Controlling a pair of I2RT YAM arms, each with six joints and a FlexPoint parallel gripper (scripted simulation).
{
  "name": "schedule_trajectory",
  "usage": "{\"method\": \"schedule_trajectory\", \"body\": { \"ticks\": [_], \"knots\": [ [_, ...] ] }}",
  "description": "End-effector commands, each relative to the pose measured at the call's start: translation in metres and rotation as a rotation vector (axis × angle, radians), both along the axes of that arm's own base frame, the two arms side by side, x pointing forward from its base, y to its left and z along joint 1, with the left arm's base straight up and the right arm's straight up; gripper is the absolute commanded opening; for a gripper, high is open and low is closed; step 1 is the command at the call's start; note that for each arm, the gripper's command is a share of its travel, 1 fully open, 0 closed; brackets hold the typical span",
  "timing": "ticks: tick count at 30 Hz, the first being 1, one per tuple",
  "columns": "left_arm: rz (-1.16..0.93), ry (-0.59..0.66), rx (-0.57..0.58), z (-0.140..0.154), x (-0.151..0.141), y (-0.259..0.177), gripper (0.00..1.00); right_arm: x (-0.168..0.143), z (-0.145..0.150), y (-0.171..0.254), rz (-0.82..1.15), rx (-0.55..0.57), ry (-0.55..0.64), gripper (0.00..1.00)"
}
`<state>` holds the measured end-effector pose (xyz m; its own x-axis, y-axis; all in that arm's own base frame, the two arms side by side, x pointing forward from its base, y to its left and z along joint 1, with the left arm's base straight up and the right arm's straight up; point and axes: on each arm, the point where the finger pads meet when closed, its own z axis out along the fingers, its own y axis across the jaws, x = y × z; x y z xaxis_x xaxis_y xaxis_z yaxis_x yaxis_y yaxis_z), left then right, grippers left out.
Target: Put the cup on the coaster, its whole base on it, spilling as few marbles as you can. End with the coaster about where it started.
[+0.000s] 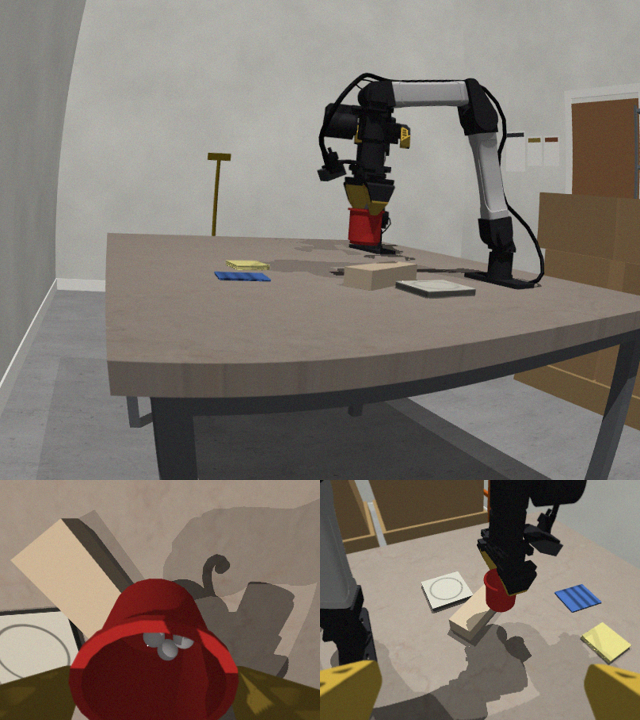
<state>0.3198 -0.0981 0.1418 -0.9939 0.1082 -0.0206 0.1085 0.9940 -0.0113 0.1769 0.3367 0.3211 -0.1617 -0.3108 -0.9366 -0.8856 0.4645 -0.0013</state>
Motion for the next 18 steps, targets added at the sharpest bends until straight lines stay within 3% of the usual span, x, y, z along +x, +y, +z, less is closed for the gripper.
{"method": "schedule_trajectory", "body": {
  "ticks": [1,12,18],
  "knots": [
    [-0.05,-0.06,-0.02,0.007,-0.013,0.04,0.64,0.003,0.022,0.043,0.041,0.059,-0.028,1.0],
    [-0.026,-0.075,-0.021,0.0,-0.056,0.125,0.64,-0.006,0.006,0.113,0.121,0.042,-0.018,1.0],
    [0.01,-0.072,-0.022,-0.004,-0.069,0.155,0.64,-0.008,-0.005,0.127,0.134,0.022,-0.008,1.0]
  ]
}}
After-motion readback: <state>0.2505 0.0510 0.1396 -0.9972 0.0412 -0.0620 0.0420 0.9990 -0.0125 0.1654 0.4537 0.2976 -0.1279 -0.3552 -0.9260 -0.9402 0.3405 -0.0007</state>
